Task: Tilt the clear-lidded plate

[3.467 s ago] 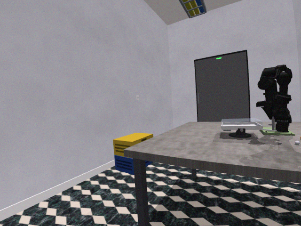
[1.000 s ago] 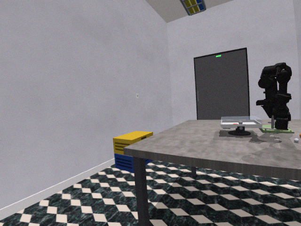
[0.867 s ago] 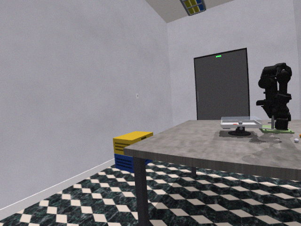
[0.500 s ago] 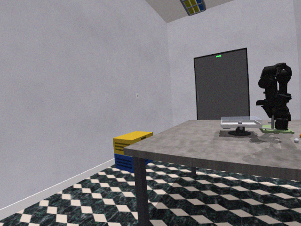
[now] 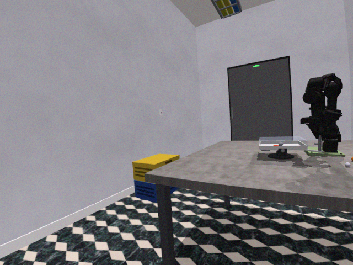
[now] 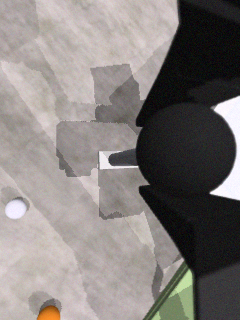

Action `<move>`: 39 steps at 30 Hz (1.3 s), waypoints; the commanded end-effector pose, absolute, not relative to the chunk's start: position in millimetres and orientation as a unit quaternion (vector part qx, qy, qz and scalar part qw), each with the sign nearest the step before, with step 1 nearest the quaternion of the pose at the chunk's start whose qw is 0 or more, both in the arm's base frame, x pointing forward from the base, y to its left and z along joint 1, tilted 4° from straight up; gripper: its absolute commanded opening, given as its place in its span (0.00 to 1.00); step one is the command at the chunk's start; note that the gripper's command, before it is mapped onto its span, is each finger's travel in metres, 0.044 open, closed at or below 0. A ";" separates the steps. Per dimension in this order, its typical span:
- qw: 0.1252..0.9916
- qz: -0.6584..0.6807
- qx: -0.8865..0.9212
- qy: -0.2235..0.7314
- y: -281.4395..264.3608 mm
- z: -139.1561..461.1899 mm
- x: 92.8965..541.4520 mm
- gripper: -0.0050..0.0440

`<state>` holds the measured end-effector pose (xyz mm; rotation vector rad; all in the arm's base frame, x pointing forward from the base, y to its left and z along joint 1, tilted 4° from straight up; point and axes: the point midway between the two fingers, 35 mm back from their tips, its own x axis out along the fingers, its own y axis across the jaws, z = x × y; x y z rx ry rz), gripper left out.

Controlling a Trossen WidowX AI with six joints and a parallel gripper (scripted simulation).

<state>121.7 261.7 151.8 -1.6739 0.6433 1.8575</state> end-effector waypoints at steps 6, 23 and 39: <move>0.278 0.692 -0.622 0.240 261.6 151.5 121.7 0.41; 0.278 0.692 -0.622 0.240 260.7 152.1 121.3 0.41; 0.278 0.692 -0.622 0.240 261.6 151.6 121.7 0.41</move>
